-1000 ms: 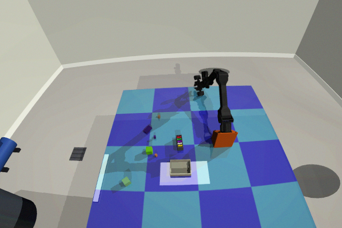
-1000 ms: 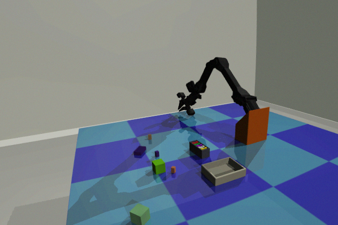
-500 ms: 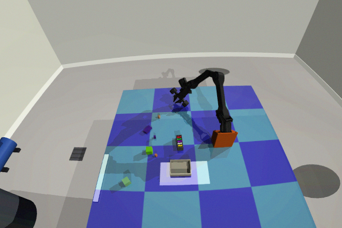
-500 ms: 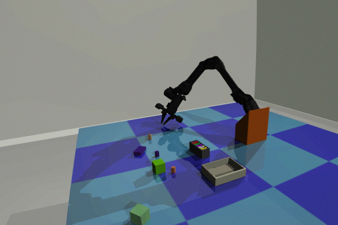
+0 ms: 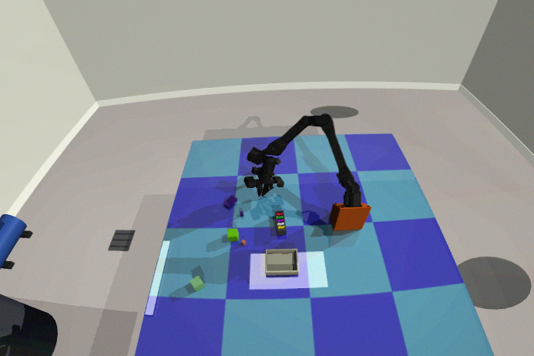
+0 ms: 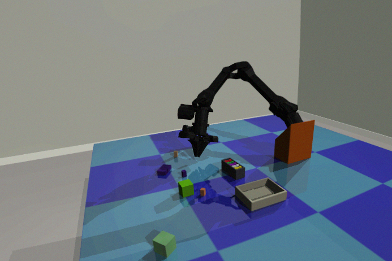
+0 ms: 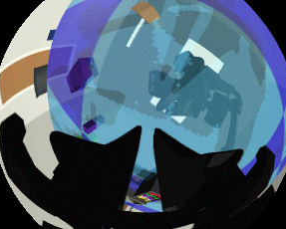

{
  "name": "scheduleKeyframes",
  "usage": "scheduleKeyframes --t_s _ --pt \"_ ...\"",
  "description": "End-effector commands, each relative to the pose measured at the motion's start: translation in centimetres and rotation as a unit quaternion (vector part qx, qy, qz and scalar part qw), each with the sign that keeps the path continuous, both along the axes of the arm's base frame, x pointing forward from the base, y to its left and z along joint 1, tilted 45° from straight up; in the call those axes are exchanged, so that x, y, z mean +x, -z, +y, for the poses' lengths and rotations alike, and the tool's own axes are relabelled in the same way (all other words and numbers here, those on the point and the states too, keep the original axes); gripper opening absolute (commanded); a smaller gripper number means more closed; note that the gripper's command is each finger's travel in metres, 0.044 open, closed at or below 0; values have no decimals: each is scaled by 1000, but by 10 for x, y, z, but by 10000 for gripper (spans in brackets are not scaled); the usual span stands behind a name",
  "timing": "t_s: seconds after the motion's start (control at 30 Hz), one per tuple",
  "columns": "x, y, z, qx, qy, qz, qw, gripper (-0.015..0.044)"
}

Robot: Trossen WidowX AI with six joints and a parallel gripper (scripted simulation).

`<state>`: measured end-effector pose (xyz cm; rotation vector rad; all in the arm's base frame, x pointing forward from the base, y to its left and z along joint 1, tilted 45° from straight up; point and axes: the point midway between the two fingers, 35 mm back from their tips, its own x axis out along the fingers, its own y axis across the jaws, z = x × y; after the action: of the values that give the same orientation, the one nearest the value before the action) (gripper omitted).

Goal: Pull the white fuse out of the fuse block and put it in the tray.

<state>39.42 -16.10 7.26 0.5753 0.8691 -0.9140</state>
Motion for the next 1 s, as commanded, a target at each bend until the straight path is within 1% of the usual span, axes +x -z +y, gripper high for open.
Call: scheduleKeyframes --t_s 0.0,0.07,0.2,0.3,0.37,0.97 --pt "-13 38 55 -43 -113 126 985 63" --pt "-23 55 81 -72 -174 190 963 63" --pt "-48 79 124 -134 -282 302 901 63" --pt "-74 92 150 -196 -357 390 826 63" --pt "-84 95 159 -223 -385 423 789 63" --pt "-87 99 154 -226 -389 427 784 63"
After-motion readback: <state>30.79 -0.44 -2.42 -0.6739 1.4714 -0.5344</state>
